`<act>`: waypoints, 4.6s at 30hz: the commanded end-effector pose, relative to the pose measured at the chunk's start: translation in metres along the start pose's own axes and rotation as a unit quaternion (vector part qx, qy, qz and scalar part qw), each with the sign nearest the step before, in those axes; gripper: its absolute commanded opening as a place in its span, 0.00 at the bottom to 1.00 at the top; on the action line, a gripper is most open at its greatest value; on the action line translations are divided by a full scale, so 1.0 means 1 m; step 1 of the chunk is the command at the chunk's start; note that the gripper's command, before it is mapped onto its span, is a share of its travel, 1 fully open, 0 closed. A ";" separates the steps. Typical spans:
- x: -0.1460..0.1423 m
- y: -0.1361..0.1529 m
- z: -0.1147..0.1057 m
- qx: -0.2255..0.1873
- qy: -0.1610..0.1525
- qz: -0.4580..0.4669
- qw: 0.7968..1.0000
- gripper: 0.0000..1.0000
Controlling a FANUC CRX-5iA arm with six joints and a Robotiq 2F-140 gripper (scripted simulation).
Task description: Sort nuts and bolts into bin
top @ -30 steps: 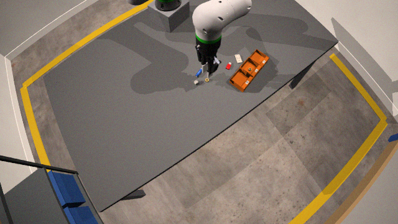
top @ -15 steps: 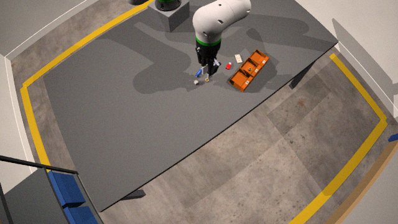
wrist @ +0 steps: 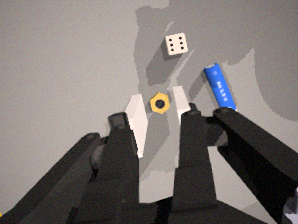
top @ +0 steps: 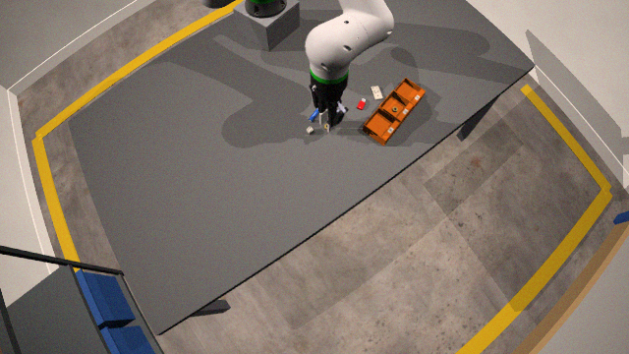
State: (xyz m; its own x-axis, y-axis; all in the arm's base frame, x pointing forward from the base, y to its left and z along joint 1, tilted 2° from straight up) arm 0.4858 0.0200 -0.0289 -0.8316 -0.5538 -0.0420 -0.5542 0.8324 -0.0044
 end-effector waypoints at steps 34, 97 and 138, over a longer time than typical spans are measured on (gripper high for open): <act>0.000 0.000 0.010 0.000 0.000 0.000 1.000 0.07; -0.039 0.046 -0.057 0.000 0.000 0.000 1.000 0.07; -0.147 0.174 -0.057 0.000 0.000 -0.071 0.998 0.07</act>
State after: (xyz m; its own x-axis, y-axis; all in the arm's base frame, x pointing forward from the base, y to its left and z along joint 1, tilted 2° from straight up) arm 0.5098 0.2450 0.0330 -0.7452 -0.6656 -0.0408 -0.6658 0.7461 -0.0104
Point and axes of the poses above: the point where the finger pads meet when closed, its own z axis out along the fingers, its own x axis across the jaws, y = z × x, the point moved 5 cm from there along -z, back along the fingers, and after that the axes turned 15 degrees about -z, right-handed, at the moved point
